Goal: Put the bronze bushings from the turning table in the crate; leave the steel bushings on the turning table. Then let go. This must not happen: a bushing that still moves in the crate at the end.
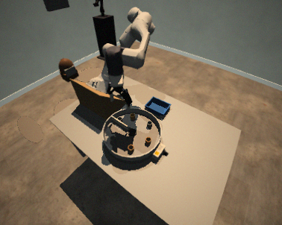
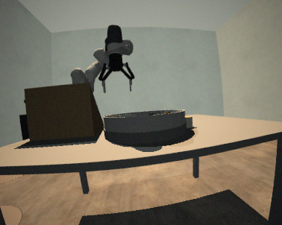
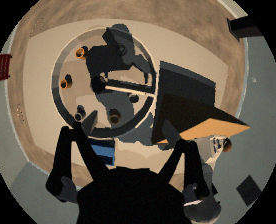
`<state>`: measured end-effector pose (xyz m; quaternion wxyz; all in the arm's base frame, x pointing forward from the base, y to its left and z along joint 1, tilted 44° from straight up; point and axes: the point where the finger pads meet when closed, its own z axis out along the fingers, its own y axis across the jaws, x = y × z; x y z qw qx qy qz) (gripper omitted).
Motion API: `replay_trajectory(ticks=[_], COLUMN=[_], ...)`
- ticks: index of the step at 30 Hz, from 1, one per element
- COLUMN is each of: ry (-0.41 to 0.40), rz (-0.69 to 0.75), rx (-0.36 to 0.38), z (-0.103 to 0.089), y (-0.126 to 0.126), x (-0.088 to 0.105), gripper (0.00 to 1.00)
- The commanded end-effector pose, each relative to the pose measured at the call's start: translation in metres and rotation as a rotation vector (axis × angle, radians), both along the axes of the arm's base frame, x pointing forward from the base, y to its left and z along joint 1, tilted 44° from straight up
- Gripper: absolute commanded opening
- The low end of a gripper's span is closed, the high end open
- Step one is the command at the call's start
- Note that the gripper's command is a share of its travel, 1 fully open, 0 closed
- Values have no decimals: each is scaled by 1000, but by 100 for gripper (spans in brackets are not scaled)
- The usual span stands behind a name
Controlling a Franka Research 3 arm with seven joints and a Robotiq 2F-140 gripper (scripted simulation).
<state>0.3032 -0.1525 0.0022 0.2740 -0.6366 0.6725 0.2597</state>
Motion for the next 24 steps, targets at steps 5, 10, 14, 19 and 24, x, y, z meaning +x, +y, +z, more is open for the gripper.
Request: replay_trajectory(ticks=[5,10,14,19,24], ry=[15,15,15,15,15], rz=[-24,-24,-24,-24,-24], rx=[-4,-4,-4,-4,-4], z=[-1,-1,-1,-1,-1], y=[-1,-1,-1,-1,-1], x=[1,1,1,1,1], gripper=[100,100,100,7,7])
